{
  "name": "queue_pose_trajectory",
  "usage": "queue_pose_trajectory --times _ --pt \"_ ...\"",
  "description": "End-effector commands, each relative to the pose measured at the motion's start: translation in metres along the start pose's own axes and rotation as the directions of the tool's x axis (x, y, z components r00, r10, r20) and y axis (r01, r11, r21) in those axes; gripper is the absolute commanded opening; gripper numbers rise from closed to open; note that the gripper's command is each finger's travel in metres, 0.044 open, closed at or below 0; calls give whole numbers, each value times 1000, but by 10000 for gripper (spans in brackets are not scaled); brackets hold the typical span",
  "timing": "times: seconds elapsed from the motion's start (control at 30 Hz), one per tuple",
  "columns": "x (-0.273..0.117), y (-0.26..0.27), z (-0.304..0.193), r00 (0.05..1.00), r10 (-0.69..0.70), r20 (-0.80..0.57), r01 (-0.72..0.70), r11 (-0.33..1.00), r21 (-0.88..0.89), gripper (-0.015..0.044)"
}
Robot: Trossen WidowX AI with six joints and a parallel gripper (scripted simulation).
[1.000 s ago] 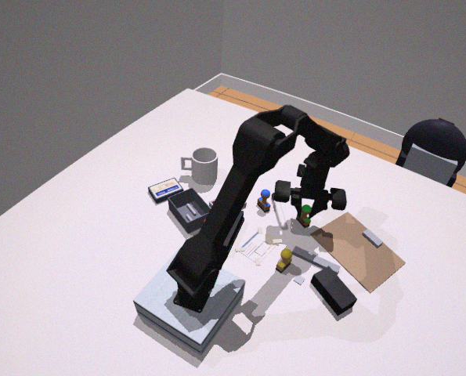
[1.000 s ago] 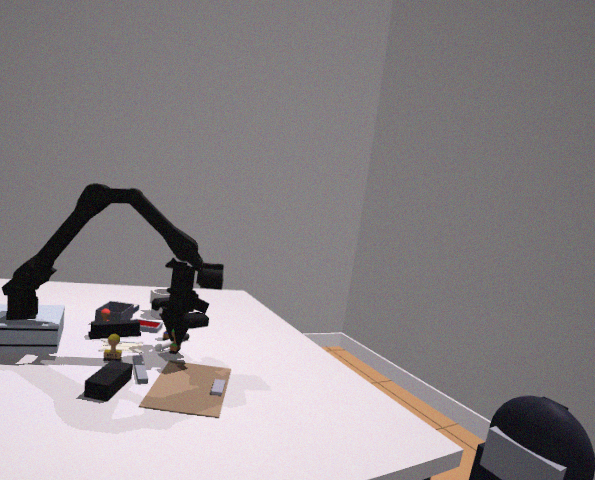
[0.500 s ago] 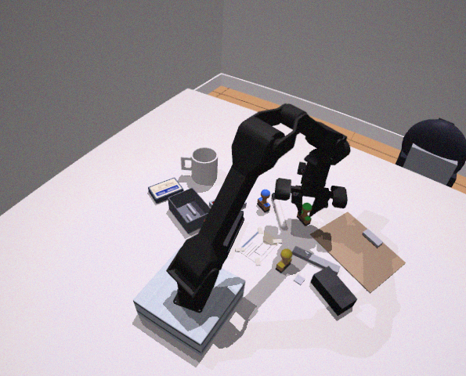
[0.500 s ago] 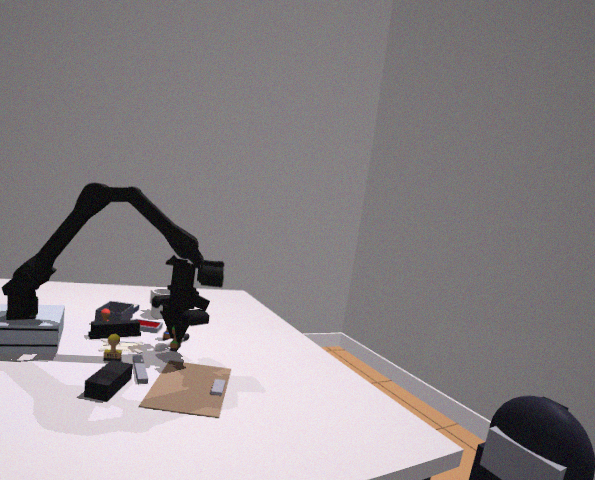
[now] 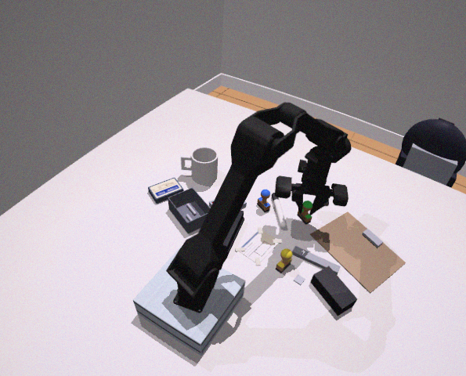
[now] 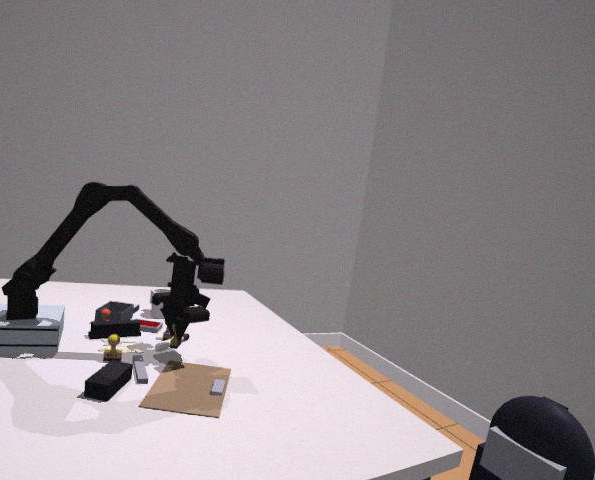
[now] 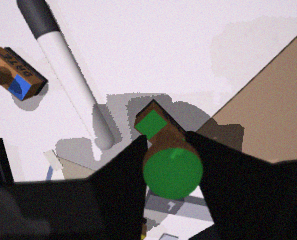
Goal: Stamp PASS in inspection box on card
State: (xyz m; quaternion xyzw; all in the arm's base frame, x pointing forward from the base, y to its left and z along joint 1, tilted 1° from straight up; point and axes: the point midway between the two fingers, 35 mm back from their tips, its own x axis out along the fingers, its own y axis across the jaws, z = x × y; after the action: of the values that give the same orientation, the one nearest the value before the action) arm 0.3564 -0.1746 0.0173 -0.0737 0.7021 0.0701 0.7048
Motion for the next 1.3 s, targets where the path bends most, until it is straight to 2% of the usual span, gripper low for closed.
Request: queue_pose_trajectory --times 0.0,1.27 --pt "-3 0 0 1000 -1 1 1 1000 0 0" --pt "-22 0 0 1000 0 1 0 1000 0 0"
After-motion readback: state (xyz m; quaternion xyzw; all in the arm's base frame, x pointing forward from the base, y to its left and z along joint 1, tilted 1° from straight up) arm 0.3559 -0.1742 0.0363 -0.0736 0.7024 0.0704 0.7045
